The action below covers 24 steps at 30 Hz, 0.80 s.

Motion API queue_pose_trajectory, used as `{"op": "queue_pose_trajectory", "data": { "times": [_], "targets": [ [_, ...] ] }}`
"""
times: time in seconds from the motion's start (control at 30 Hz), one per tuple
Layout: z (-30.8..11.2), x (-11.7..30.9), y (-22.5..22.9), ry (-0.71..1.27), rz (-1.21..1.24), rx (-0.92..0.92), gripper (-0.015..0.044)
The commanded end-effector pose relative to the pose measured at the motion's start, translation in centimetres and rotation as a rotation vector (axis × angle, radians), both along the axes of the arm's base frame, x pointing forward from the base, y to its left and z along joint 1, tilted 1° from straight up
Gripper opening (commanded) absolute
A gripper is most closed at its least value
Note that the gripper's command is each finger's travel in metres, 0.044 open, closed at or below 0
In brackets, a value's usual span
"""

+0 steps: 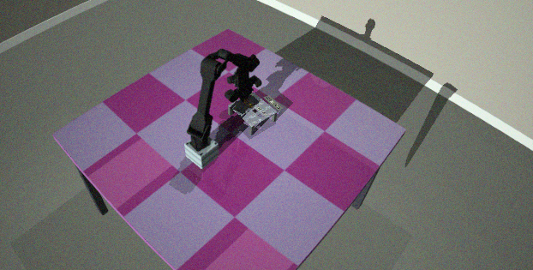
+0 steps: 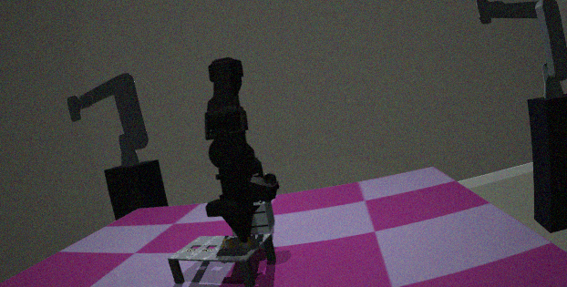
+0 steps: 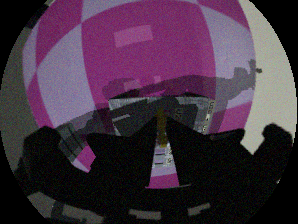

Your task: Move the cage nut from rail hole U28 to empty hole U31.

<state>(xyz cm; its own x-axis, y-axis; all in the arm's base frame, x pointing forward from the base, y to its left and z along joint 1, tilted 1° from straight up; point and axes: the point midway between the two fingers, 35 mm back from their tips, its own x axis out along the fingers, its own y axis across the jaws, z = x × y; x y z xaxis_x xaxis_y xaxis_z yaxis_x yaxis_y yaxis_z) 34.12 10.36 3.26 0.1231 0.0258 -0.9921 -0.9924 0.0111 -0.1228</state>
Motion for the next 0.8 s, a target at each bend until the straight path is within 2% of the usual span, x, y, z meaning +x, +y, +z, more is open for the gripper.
{"op": "queue_pose_trajectory", "data": {
  "times": [0.0,0.77],
  "targets": [
    [0.01,-0.09,-0.04,-0.010,-0.004,-0.003,0.0037],
    [-0.01,-0.21,-0.02,-0.039,-0.005,-0.004,0.0037]
  ]
}}
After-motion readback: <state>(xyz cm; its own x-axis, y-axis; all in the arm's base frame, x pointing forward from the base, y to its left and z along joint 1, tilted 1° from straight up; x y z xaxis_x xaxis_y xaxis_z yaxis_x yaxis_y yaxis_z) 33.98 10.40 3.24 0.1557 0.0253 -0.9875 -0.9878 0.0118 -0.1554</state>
